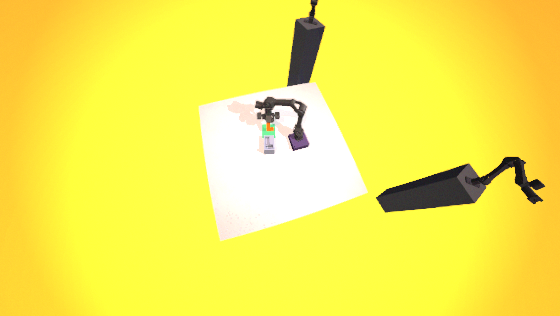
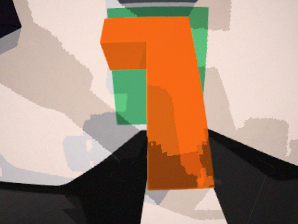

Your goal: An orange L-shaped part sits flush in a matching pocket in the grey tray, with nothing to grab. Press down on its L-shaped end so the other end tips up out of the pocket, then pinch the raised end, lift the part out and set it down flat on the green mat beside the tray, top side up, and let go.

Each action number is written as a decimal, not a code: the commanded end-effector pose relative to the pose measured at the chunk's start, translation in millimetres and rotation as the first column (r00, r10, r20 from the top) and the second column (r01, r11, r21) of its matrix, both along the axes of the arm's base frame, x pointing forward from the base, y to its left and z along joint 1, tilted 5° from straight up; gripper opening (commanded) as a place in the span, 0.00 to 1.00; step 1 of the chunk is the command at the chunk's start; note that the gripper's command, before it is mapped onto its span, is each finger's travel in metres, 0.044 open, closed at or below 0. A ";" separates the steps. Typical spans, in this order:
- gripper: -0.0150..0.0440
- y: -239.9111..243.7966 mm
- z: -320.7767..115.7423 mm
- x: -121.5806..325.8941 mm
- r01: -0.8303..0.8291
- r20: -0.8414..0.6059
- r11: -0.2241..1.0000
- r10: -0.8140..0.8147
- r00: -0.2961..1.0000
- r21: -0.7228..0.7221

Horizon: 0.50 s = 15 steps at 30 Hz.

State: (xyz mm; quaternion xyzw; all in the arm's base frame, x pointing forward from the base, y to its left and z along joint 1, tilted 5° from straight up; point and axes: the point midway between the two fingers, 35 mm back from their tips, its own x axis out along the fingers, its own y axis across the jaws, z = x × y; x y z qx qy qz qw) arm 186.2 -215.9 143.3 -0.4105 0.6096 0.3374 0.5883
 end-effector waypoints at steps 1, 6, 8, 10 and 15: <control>0.25 0.5 -8.9 -0.1 -0.004 -0.001 1.000 0.004 1.000 0.007; 0.25 -0.3 -16.4 0.1 -0.004 -0.001 1.000 0.004 1.000 0.007; 0.25 -0.5 -19.4 0.2 -0.004 -0.001 1.000 0.004 1.000 0.007; 0.25 -0.8 -22.4 0.3 -0.004 -0.001 1.000 0.004 1.000 0.007; 0.25 -1.5 -29.8 0.5 -0.004 -0.001 1.000 0.004 1.000 0.007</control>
